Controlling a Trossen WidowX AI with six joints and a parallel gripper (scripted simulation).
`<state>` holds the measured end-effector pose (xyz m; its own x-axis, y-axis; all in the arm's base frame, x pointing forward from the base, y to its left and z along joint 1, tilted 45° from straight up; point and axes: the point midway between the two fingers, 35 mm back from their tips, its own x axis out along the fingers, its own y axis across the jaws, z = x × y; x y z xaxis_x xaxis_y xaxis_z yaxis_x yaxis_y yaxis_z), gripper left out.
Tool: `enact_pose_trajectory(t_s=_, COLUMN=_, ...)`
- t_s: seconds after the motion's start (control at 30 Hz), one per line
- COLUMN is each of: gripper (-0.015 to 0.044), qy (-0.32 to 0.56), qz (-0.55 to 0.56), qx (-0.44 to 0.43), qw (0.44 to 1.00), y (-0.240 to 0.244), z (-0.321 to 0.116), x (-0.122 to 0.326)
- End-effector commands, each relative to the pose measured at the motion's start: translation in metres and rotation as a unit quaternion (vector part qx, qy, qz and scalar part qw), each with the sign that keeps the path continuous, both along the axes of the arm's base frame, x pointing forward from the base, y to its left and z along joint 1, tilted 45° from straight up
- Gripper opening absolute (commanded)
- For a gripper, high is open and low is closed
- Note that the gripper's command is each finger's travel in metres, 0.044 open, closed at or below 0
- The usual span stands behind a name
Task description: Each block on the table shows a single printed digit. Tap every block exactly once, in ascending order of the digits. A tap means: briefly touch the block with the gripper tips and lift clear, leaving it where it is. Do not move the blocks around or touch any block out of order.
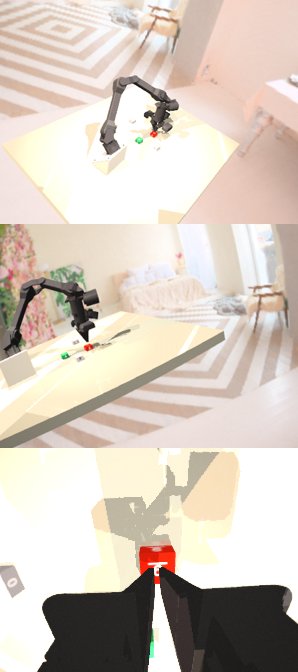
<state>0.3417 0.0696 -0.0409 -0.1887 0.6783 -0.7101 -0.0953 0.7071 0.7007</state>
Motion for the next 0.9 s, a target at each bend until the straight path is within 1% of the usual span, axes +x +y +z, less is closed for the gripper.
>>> enact_pose_trajectory(t_s=0.0, gripper=0.002, qy=-0.008, qz=0.001, qx=-0.002, qw=1.0, y=-0.007, z=0.008, x=0.004)
enact_pose_trajectory(t_s=0.03, gripper=0.002, qy=-0.008, qz=0.001, qx=-0.002, qw=1.0, y=-0.007, z=0.008, x=0.004)
enact_pose_trajectory(t_s=0.1, gripper=0.0072, qy=-0.008, qz=0.001, qx=-0.003, qw=1.0, y=-0.003, z=0.018, x=0.003)
enact_pose_trajectory(t_s=0.3, gripper=0.023, qy=-0.007, qz=0.0, qx=-0.004, qw=1.0, y=0.03, z=0.105, x=-0.022)
enact_pose_trajectory(t_s=0.5, gripper=0.0387, qy=-0.005, qz=0.001, qx=-0.002, qw=1.0, y=0.057, z=0.182, x=-0.071)
enact_pose_trajectory(t_s=0.53, gripper=0.04, qy=-0.005, qz=0.001, qx=-0.001, qw=1.0, y=0.061, z=0.194, x=-0.081)
enact_pose_trajectory(t_s=0.63, gripper=0.04, qy=-0.003, qz=0.001, qx=0.0, qw=1.0, y=0.068, z=0.218, x=-0.107)
enact_pose_trajectory(t_s=0.87, gripper=0.04, qy=-0.003, qz=0.001, qx=0.001, qw=1.0, y=0.069, z=0.22, x=-0.109)
